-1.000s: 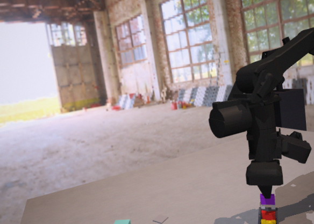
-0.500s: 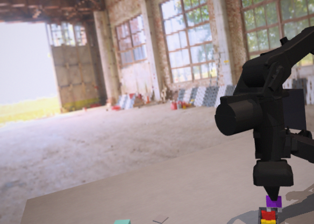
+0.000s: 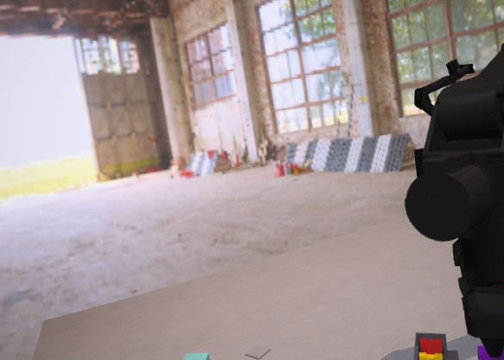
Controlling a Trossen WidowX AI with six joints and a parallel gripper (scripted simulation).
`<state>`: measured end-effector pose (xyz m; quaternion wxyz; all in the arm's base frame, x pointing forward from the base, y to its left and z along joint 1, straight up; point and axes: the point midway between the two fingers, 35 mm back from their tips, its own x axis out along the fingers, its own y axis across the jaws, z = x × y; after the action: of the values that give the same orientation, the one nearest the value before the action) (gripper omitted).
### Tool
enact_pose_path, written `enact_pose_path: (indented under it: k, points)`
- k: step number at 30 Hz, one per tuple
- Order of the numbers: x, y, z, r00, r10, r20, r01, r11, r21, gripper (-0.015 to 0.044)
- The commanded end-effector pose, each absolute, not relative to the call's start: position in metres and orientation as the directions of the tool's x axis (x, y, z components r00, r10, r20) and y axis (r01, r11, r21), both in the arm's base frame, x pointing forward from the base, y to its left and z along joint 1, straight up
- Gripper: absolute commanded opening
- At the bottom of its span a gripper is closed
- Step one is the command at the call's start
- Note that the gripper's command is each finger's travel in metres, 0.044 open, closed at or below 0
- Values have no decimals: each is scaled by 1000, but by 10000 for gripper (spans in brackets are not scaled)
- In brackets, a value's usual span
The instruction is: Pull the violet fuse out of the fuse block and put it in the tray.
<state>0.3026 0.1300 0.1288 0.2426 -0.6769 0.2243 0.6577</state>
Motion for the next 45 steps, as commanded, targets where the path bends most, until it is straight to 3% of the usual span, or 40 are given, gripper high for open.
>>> enact_pose_path:
  k: [1, 13, 45]
  points:
    - [300, 154, 128, 32, 12, -999, -626, -779, -29, 0]
    - [278, 221, 127, 30, 18, -999, -626, -779, -33, 0]
    - [279, 223, 87, 30, 18, -999, -626, -779, -33, 0]
